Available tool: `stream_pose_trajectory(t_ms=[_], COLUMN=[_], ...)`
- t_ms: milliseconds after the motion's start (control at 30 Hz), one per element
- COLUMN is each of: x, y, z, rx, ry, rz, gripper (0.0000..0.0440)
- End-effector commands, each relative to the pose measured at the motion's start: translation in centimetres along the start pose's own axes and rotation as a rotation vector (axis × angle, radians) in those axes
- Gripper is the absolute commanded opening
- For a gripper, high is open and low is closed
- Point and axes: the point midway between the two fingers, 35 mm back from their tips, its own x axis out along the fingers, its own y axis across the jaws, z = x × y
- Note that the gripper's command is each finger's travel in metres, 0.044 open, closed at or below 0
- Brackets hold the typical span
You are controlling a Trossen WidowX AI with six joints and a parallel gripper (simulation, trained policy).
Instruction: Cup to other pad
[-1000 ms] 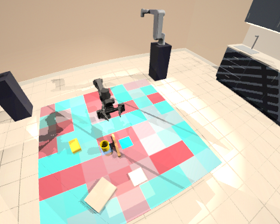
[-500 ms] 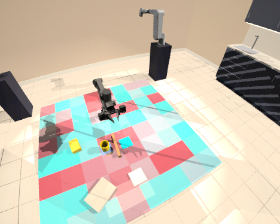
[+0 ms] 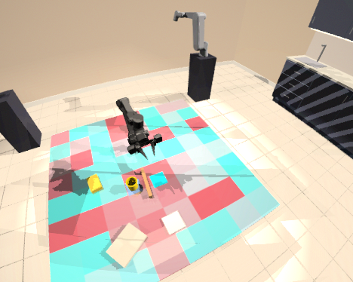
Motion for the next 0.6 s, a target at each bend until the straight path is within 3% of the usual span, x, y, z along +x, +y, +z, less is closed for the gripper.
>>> stream_pose_trajectory(t_ms=[0, 567], x=[0.5, 2.0], y=[0.3, 0.9], z=[-0.3, -2.2], rx=[0.024, 0.111], ry=[0.047, 0.295], rz=[0.003, -0.047], gripper=[0.0176, 0.0158])
